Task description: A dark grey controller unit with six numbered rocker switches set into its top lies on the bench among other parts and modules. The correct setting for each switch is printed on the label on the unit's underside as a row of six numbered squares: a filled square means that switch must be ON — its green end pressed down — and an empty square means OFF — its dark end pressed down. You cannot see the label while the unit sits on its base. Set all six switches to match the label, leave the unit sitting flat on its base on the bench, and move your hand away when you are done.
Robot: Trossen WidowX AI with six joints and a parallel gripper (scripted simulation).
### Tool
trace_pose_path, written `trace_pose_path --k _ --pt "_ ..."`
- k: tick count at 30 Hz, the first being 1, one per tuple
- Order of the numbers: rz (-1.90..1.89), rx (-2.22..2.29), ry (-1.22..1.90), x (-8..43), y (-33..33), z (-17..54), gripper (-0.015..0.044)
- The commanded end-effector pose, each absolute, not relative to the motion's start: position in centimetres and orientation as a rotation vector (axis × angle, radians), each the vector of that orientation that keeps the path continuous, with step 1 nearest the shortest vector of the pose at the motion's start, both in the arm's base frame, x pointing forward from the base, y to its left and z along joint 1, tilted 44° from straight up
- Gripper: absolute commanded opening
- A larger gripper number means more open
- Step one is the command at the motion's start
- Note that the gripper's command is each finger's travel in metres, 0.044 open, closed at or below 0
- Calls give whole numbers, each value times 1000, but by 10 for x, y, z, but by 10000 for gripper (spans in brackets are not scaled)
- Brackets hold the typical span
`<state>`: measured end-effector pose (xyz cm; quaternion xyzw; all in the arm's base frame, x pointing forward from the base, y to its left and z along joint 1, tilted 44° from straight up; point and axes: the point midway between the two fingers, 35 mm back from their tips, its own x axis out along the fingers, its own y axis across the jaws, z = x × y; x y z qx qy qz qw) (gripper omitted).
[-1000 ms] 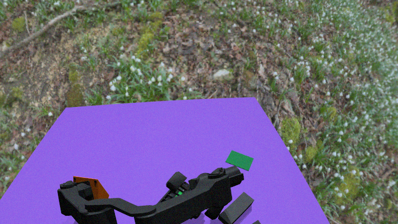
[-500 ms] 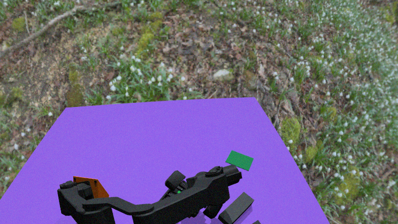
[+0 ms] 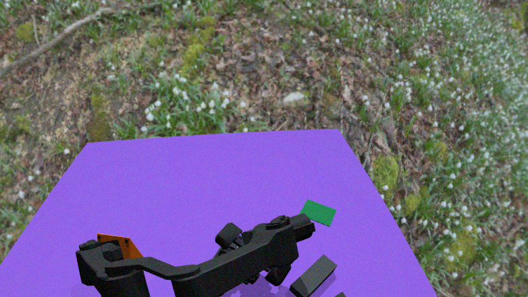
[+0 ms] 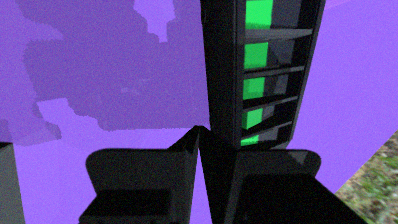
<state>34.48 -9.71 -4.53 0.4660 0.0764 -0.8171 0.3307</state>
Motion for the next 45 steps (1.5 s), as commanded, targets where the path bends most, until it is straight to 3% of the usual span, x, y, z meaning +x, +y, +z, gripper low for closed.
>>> trace_pose_path --k 1,45 --pt "-2154 1208 211 336 -93 -50 0" --pt "-2154 1207 213 314 -75 -62 0"
